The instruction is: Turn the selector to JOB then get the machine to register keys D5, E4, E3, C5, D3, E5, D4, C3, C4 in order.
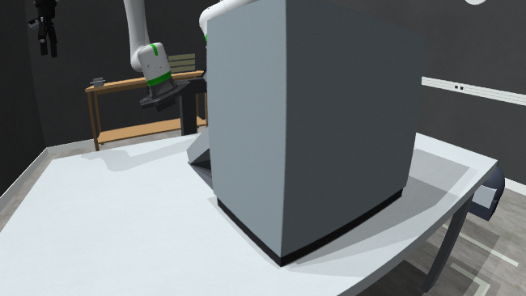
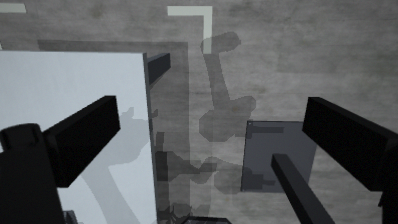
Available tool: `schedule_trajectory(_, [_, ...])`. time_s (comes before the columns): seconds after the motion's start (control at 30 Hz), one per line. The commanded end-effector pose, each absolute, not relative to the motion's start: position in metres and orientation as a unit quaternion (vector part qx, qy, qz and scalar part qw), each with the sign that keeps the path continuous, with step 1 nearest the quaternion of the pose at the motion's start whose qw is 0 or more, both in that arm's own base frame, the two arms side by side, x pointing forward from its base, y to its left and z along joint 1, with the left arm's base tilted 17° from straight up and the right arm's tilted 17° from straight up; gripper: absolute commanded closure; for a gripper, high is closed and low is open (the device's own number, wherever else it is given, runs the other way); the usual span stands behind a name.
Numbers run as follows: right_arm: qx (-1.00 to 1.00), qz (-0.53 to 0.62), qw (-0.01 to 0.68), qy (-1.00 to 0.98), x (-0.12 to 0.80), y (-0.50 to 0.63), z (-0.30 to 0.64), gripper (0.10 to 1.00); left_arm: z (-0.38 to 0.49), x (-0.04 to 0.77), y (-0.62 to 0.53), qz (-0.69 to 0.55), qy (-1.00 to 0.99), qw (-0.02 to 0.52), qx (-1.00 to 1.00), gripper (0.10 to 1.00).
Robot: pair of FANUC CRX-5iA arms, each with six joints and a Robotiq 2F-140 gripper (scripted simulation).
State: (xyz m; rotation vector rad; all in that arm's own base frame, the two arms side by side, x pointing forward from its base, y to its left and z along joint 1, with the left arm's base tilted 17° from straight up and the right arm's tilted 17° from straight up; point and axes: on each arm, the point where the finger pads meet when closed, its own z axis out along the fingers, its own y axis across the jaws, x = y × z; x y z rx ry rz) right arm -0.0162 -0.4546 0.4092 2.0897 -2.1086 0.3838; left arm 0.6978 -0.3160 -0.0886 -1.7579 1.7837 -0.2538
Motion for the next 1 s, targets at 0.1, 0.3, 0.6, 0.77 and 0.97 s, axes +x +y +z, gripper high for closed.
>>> schedule_trajectory(0.1, [0.696, 0.128, 0.075, -0.702, -0.016, -0.455, 0.410, 0.098, -0.080, 0.693, -0.319, -0.097, 0.674, 0.307, -0.665, 0.999])
schedule_trajectory(0.3, [0.696, 0.128, 0.075, -0.702, -0.016, -0.455, 0.410, 0.098, -0.073, 0.688, -0.322, -0.097, 0.674, 0.307, -0.665, 0.999])
schedule_trajectory(0.6, [0.696, 0.128, 0.075, -0.702, -0.016, -0.455, 0.410, 0.098, -0.068, 0.685, -0.324, -0.097, 0.674, 0.307, -0.665, 0.999])
schedule_trajectory(0.77, [0.696, 0.128, 0.075, -0.702, -0.016, -0.455, 0.410, 0.098, -0.067, 0.684, -0.324, -0.097, 0.674, 0.307, -0.665, 0.999])
schedule_trajectory(0.97, [0.696, 0.128, 0.075, -0.702, -0.016, -0.455, 0.410, 0.098, -0.061, 0.690, -0.318, -0.097, 0.674, 0.307, -0.665, 0.999])
